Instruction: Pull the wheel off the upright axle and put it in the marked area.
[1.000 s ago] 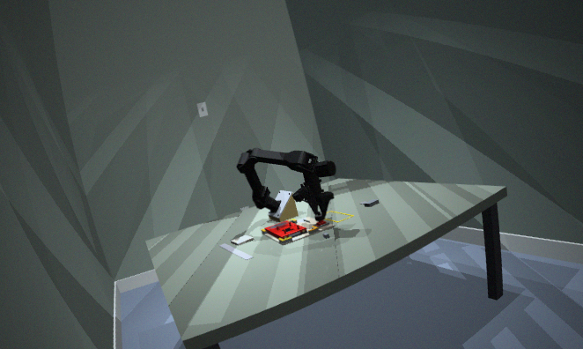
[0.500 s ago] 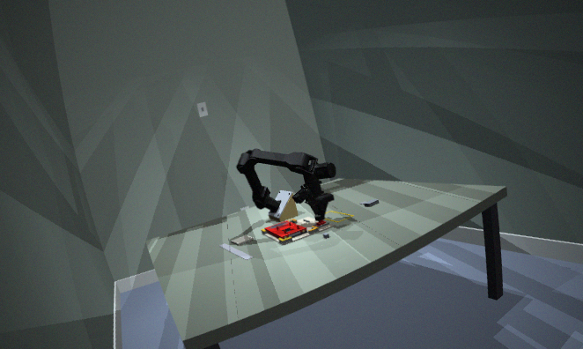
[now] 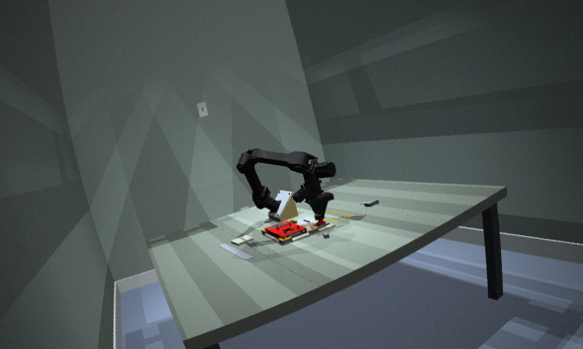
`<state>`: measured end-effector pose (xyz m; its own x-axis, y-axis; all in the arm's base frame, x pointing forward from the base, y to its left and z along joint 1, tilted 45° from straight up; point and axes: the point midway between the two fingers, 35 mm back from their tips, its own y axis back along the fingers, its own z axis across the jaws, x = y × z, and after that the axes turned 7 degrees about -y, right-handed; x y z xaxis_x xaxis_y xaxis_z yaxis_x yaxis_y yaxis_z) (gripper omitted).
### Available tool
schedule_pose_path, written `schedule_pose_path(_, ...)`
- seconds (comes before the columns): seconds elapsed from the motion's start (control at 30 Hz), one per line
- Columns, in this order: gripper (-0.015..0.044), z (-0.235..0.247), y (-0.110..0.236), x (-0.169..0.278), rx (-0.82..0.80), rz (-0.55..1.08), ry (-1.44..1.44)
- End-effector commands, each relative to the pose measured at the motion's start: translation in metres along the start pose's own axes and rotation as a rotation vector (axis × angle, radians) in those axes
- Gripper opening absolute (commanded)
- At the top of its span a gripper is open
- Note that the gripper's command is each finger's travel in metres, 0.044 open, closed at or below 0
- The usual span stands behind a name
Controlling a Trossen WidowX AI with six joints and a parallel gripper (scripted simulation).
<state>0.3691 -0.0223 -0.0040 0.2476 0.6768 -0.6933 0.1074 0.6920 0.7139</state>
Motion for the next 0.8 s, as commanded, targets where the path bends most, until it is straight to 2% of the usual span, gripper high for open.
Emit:
schedule_pose_path(0.0,0.0,-0.0002,0.0016,0.0,0.001,0.001,-0.003)
schedule_pose_path(0.77,0.0,0.0001,0.0091,0.0002,-0.001,0.002,-0.003)
